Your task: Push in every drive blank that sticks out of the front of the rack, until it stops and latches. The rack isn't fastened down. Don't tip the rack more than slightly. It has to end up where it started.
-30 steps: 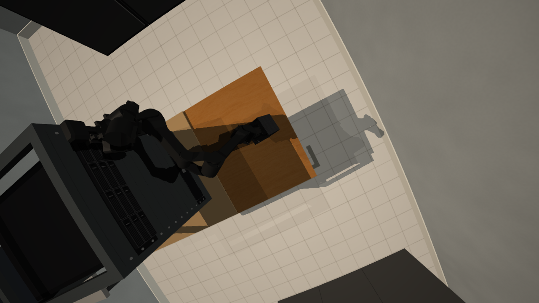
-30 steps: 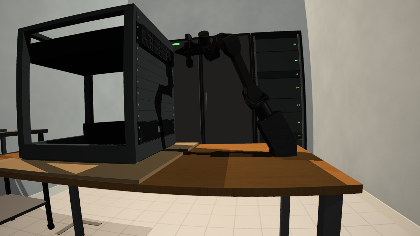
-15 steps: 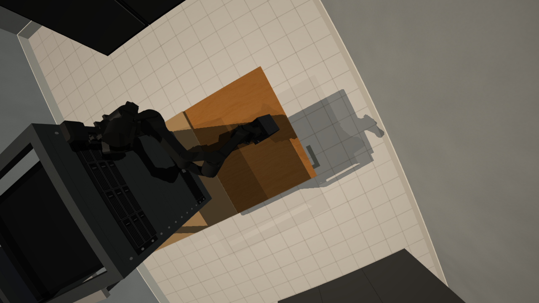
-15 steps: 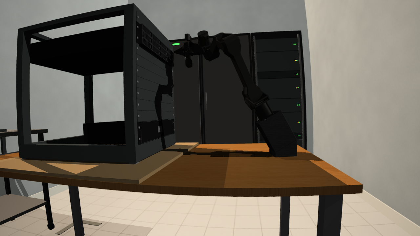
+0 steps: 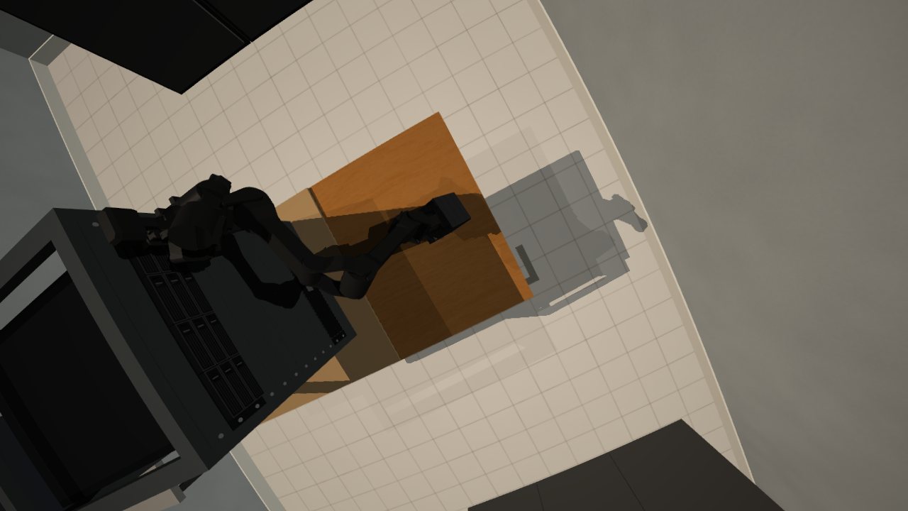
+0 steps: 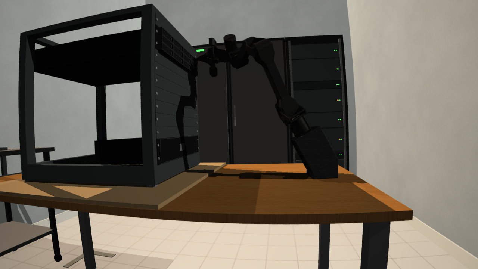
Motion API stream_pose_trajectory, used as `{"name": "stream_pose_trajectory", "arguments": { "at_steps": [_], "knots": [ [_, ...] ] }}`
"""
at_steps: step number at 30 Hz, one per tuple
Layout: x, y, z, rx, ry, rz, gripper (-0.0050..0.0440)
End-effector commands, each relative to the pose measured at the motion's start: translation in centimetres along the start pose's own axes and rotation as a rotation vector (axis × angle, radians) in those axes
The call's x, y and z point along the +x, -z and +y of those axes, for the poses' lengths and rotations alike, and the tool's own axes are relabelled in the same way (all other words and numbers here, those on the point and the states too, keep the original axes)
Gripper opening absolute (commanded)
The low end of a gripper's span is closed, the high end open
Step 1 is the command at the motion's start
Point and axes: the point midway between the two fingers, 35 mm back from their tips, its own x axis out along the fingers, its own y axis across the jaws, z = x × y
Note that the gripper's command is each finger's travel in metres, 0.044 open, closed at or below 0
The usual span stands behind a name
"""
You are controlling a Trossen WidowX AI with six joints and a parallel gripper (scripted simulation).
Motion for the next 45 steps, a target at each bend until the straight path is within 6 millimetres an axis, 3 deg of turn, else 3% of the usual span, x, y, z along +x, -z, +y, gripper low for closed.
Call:
{"name": "stream_pose_trajectory", "arguments": {
  "at_steps": [1, 45],
  "knots": [
    [0.18, -0.80, -0.91, -0.026, 0.012, -0.012, -0.0050],
    [0.85, -0.14, -0.54, -0.026, 0.012, -0.012, -0.0050]
  ]
}}
